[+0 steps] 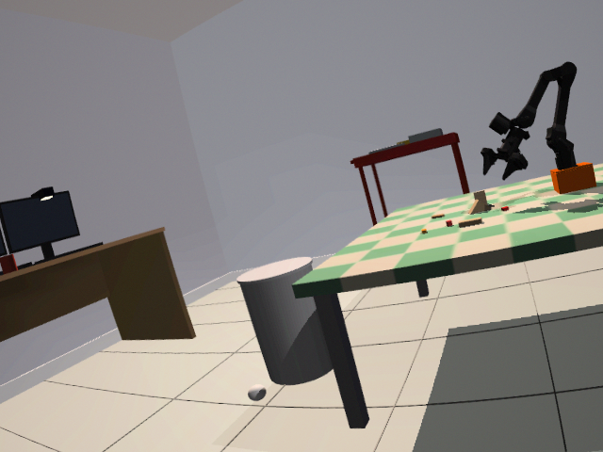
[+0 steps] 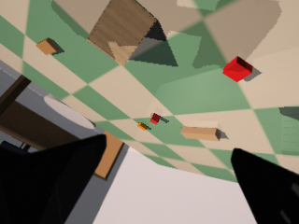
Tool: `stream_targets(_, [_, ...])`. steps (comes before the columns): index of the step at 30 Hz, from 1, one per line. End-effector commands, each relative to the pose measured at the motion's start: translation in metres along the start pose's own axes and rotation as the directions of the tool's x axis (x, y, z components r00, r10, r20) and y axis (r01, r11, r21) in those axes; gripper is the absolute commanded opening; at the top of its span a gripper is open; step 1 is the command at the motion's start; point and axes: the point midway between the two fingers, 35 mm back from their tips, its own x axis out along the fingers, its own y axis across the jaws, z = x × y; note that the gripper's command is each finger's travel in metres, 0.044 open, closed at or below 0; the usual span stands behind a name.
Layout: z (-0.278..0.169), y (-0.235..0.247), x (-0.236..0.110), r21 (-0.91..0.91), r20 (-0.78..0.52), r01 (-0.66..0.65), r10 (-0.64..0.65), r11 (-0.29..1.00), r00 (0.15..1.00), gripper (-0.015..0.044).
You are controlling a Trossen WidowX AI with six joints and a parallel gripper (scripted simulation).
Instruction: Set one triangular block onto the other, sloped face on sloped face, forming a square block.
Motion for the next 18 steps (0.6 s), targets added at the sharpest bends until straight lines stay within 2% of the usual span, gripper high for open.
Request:
stream_targets(1, [0.0648, 0.0393, -0.004, 0.531, 0.165, -0.235, 0.172, 0.814, 0.971, 0.044])
stream_targets(18, [0.0666, 0.0406, -0.004, 0.545, 0.17, -0.242, 0.177, 0.803, 0.969, 0.044])
